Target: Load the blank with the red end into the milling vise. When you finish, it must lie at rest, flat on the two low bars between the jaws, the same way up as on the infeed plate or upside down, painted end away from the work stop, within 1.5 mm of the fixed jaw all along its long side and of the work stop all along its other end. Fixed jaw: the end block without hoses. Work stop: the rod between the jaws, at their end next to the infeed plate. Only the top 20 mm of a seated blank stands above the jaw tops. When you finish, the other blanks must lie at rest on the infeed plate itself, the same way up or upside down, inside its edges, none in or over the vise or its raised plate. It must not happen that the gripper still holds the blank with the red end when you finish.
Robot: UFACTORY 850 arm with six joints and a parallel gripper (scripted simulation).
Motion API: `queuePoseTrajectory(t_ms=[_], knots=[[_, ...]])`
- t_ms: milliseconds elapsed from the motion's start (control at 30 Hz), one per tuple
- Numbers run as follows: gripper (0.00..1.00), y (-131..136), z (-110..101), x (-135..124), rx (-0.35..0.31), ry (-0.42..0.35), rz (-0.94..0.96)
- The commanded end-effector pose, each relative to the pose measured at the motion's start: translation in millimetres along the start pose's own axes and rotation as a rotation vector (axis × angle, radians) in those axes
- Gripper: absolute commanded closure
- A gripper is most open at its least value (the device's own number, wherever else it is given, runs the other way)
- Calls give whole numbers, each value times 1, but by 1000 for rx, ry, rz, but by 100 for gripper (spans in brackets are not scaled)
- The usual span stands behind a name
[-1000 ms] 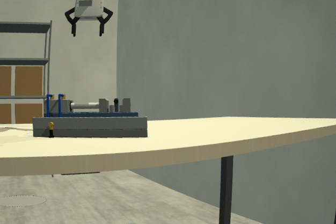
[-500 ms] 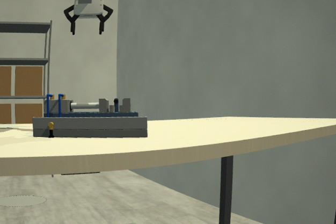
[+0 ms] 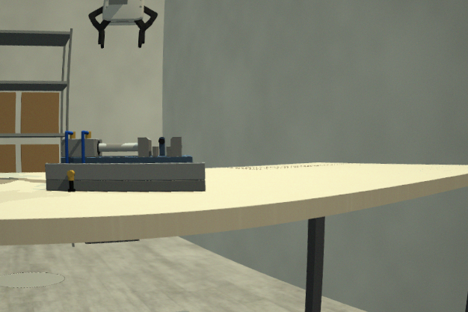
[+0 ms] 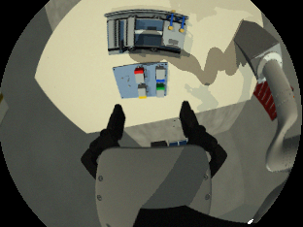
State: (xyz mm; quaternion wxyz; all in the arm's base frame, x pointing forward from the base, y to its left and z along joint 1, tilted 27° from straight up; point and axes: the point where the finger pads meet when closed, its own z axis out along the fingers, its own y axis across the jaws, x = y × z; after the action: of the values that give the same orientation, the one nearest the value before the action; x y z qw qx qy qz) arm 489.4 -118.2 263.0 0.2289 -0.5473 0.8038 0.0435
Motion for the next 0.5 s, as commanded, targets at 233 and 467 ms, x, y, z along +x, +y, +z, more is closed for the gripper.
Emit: queuePoseTrajectory(t_ms=[233,467], knots=[[0,-1,-1,-6,2,0,0],[0,-1,-1,-7,2,0,0]])
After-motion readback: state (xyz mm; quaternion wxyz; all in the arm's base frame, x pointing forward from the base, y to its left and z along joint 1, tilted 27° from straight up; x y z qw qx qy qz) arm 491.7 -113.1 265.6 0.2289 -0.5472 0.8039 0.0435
